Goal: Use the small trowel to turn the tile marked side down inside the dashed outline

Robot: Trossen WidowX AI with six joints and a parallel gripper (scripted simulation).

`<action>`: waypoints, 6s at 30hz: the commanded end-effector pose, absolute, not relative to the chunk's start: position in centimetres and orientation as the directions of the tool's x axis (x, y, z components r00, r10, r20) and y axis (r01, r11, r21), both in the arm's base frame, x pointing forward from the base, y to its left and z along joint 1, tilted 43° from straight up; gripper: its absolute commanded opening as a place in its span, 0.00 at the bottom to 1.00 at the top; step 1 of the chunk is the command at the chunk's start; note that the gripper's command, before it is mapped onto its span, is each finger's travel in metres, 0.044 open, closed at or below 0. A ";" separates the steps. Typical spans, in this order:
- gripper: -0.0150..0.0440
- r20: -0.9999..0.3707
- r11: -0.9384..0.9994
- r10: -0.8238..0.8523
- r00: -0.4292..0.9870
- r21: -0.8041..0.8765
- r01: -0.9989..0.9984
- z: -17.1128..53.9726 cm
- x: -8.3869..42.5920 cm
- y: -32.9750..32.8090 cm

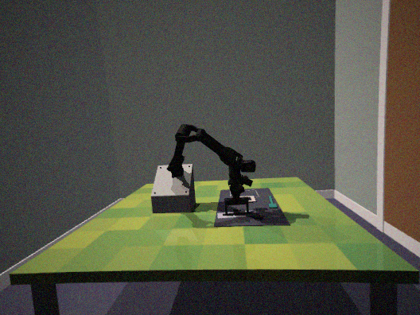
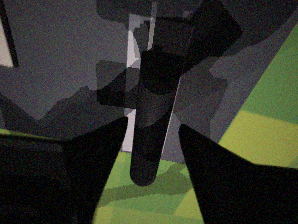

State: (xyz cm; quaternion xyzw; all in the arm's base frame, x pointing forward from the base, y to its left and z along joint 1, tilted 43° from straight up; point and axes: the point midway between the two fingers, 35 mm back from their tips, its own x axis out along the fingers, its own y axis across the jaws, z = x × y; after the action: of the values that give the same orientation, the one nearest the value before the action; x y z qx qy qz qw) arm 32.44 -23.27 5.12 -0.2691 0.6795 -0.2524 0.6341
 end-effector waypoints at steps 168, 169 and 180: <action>0.47 -0.731 0.295 -0.680 -0.056 -0.204 -0.933 4.7 32.5 -23.4; 0.47 -0.731 0.295 -0.680 -0.056 -0.204 -0.933 4.7 32.5 -23.4; 0.47 -0.731 0.140 -0.680 -0.056 -0.055 -0.989 4.7 32.5 -23.4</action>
State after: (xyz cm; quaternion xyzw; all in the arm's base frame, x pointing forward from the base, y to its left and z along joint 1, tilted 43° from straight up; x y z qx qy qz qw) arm 32.60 -23.35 4.88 -0.5979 0.6920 0.2138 0.3434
